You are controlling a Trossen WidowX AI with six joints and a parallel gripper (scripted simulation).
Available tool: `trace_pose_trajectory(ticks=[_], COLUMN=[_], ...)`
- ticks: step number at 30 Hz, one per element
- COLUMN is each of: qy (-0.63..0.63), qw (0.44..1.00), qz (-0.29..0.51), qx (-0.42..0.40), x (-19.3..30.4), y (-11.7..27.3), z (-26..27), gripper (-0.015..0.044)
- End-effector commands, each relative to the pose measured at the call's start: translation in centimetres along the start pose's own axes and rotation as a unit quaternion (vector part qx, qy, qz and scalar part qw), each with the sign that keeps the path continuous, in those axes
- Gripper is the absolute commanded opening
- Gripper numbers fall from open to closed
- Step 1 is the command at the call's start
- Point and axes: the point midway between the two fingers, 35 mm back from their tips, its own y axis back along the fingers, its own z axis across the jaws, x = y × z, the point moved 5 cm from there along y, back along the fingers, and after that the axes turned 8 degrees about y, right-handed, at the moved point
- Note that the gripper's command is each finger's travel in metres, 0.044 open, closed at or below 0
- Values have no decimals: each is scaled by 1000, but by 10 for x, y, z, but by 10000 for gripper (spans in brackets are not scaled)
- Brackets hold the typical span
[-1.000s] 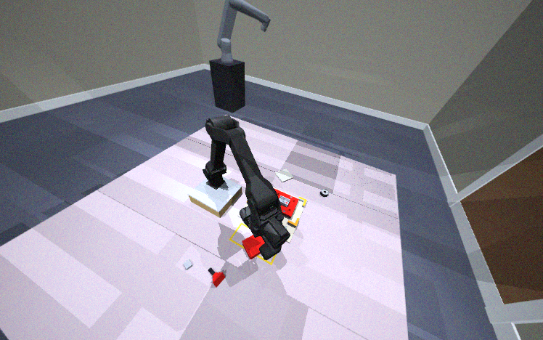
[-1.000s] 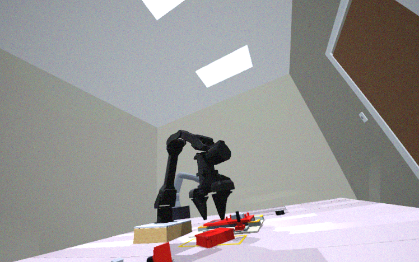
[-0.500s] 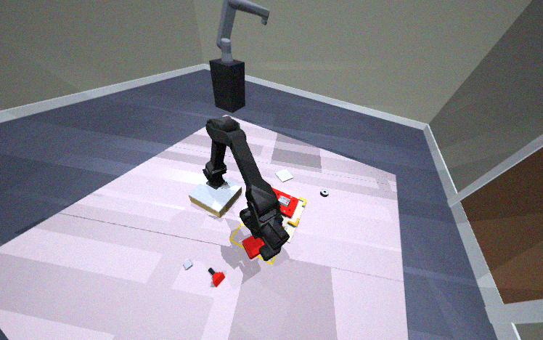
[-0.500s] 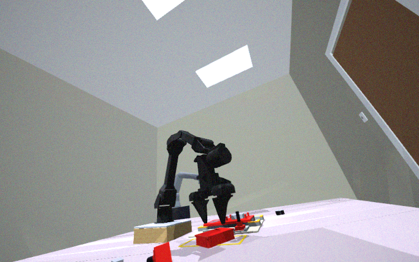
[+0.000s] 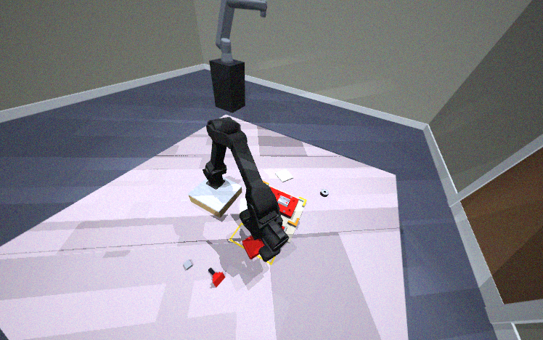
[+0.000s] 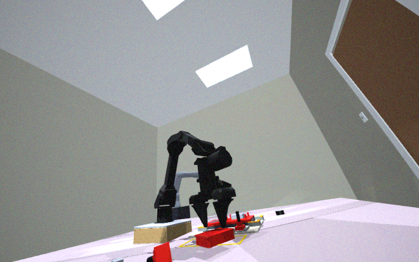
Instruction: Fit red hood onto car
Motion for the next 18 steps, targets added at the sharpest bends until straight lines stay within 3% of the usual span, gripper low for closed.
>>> trace_pose_trajectory(ticks=[1,18], qy=[0,0], qw=[1000,1000], qz=[2,2], qx=[-2,-2], x=[0,0], y=[-4,-12], z=[1,2], gripper=[440,440])
